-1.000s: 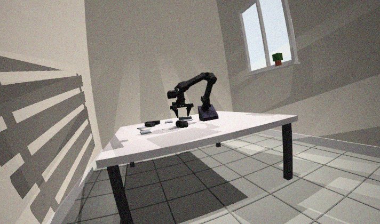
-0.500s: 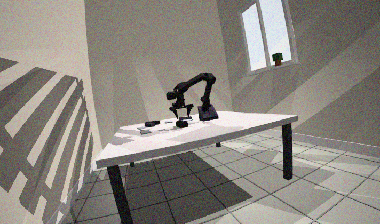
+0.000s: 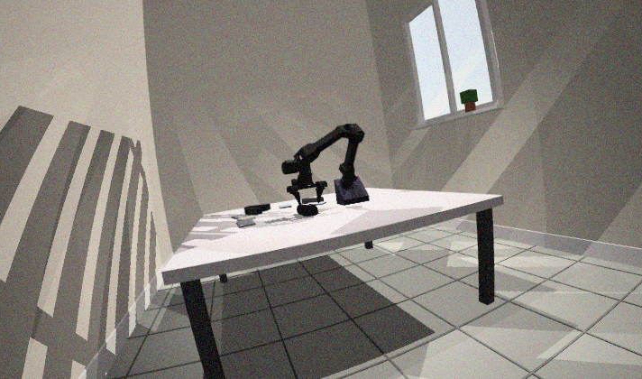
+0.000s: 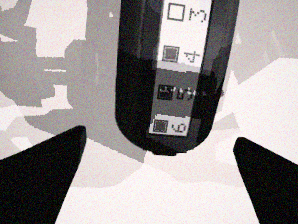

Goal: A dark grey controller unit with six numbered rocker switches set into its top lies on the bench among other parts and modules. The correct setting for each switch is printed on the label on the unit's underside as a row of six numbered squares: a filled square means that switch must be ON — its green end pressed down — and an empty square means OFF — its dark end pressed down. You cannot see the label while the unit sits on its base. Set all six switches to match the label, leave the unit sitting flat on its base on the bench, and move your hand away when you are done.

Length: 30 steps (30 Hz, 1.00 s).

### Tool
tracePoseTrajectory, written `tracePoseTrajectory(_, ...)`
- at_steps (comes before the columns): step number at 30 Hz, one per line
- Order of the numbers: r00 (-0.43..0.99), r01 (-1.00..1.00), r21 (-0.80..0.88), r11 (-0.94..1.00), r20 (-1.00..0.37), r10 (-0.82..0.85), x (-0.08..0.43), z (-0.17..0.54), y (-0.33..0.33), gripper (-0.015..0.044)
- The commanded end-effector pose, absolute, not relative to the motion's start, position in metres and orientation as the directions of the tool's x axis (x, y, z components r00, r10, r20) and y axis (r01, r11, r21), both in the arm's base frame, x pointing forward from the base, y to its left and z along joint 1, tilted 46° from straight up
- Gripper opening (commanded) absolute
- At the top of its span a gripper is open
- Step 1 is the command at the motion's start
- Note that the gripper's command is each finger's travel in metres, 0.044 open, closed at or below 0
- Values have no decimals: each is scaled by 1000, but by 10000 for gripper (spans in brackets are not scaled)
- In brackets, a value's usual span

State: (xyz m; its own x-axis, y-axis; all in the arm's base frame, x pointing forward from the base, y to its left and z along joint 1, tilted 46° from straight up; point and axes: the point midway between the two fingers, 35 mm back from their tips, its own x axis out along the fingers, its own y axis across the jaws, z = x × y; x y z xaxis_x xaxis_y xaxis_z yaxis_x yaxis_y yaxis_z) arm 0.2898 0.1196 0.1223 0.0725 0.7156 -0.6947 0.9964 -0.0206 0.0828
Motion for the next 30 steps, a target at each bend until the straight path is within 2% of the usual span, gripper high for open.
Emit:
tracePoseTrajectory(1,71,997,74,-26,-697,713,289,116,123,440)
tracePoseTrajectory(17,72,997,73,-31,-694,717,289,101,140,440)
tracePoseTrajectory(21,72,997,73,-31,-694,717,289,101,140,335)
tracePoseTrajectory(30,72,997,73,-31,-694,717,289,101,140,325)
